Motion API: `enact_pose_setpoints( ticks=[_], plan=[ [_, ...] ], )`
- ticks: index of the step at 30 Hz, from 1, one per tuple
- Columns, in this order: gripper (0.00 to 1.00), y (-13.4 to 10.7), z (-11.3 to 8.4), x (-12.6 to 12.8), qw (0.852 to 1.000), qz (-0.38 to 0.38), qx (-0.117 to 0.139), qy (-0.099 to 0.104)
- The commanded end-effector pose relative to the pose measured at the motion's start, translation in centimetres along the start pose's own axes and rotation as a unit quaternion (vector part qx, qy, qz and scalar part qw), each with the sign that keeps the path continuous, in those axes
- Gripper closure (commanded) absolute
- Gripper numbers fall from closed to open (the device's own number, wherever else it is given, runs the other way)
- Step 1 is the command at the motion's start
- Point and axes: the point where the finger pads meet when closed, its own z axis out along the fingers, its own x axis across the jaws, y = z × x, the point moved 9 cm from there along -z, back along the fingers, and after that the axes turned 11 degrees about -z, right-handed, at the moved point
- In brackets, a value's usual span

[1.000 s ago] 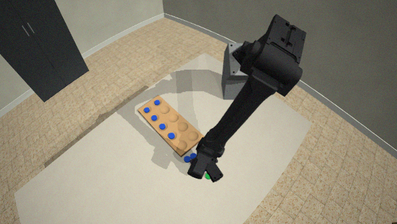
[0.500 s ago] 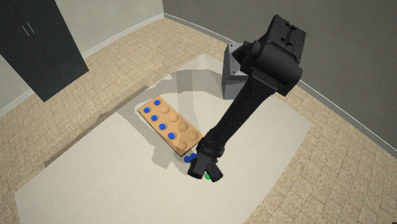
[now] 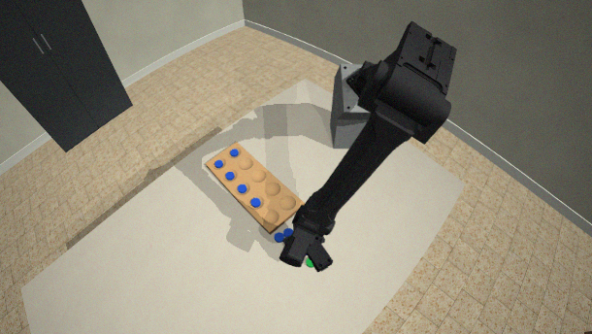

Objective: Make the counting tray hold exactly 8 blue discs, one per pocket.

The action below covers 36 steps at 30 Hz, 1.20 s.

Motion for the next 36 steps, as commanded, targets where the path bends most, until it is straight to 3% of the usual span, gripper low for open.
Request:
enact_pose_setpoints(
  ticks=[1, 2, 3, 5, 8, 17, 22, 23, 24, 28, 29, 30, 31, 32, 33, 36],
  plan=[
    [1.0, 0.6, 0.9, 0.0, 1.0, -0.003, -0.004, 0.001],
    [1.0, 0.5, -0.4, 0.5, 1.0, -0.006, -0.001, 0.007],
    [1.0, 0.7, -1.1, 0.0, 1.0, -0.007, -0.004, 0.0],
    [1.0, 0.7, -1.1, 0.0, 1.0, -0.007, -0.004, 0.0],
    [1.0, -0.2, -2.6, -0.5, 1.0, -0.001, -0.001, -0.005],
    [1.0, -0.1, -10.4, -0.3, 1.0, -0.001, -0.001, -0.005],
    [1.0, -0.2, -11.1, -0.3, 1.0, -0.001, -0.001, -0.005],
    [1.0, 0.2, -9.6, 0.8, 1.0, -0.007, 0.002, 0.017],
    [1.0, 0.0, -9.6, 0.7, 1.0, -0.006, 0.002, 0.017],
    [1.0, -6.2, -10.0, -0.8, 1.0, 0.0, 0.006, 0.004],
    [1.0, -6.2, -10.0, -0.8, 1.0, 0.0, 0.006, 0.004],
    [1.0, -8.6, -10.2, -0.9, 1.0, 0.0, 0.006, 0.004],
    [1.0, -8.3, -10.4, -1.9, 1.0, -0.004, 0.004, -0.005],
    [1.0, -10.9, -10.6, -1.5, 1.0, -0.002, 0.005, -0.002],
    [1.0, -10.8, -10.7, -1.8, 1.0, -0.003, 0.005, -0.004],
    [1.0, -15.8, -11.2, -0.3, 1.0, 0.006, 0.004, 0.007]
  ],
)
